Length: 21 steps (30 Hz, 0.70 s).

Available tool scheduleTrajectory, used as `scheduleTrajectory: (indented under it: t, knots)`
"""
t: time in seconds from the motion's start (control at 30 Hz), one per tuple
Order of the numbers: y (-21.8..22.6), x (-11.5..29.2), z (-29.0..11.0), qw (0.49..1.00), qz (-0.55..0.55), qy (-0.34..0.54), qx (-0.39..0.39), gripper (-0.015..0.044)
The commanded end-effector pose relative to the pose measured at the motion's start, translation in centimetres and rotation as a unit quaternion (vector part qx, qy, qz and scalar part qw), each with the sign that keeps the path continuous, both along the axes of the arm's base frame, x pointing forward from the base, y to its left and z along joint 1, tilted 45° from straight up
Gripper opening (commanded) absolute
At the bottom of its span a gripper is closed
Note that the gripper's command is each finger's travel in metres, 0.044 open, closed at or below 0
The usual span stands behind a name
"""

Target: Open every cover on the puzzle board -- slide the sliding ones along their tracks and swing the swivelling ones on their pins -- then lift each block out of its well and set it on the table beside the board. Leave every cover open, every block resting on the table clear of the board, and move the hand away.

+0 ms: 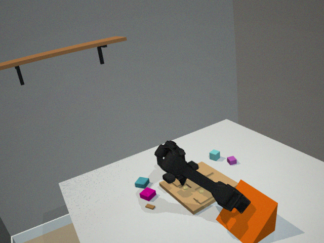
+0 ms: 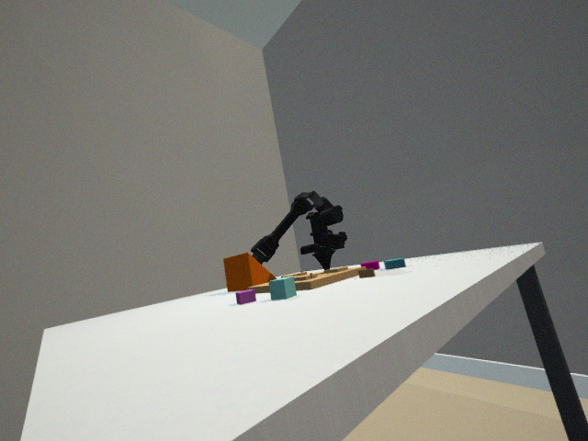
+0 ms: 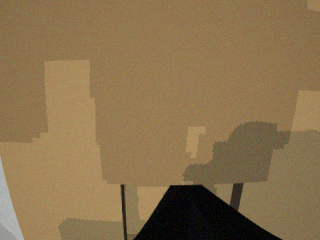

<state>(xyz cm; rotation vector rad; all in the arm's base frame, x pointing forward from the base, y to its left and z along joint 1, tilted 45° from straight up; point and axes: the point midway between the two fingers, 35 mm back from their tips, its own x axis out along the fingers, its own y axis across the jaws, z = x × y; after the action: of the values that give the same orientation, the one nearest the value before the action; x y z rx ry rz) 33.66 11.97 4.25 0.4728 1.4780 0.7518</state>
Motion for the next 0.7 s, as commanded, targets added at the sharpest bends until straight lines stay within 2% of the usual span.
scheduleTrajectory:
  t: [0.0,0.67]
  knots:
    - [0.2,0.5,0.0,1.0,-0.001,0.003,0.002,0.0]
    - [-0.2,1.8,0.6,1.0,-0.001,0.003,0.002,0.0]
